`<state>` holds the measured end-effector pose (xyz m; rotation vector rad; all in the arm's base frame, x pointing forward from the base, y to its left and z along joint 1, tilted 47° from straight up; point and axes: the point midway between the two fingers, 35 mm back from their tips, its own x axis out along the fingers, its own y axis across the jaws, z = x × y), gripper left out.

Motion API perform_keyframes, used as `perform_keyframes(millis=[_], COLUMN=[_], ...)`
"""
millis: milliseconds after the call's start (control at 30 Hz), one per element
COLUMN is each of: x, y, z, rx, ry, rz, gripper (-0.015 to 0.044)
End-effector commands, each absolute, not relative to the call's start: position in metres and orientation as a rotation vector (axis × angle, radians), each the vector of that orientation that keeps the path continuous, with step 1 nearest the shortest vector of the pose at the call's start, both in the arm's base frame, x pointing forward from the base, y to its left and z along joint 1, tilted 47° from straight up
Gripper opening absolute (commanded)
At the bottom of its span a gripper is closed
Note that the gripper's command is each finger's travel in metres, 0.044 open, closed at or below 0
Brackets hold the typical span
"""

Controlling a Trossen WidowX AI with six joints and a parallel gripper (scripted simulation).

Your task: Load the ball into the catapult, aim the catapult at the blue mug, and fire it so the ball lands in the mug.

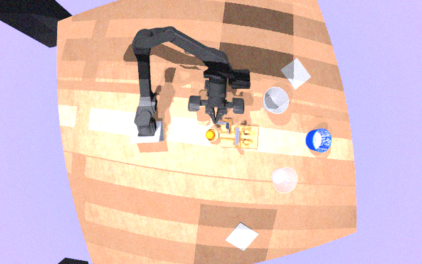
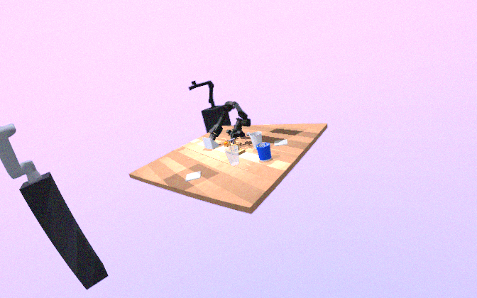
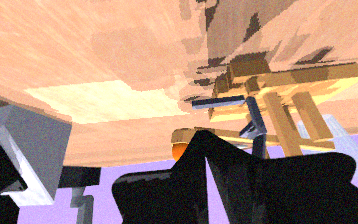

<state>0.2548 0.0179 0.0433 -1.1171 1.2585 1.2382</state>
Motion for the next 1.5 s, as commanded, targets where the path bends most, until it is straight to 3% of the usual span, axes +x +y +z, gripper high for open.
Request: perform_keyframes(millis=[0, 700, 967, 1067, 1467], x=[0.254, 0.25, 0.258, 0.255, 0.322], y=[0.023, 0.053, 0.007, 0.002, 0.0], z=[0.038, 0.015, 0.131, 0.142, 0.126], rx=[-1.111, -1.109, -1.119, -1.12, -0.83], ry=[1.258, 1.257, 1.256, 1.256, 1.236], rz=[1.239, 1.24, 1.236, 1.236, 0.989], gripper=[0.0, 0.0, 0.0, 0.0, 0.0315])
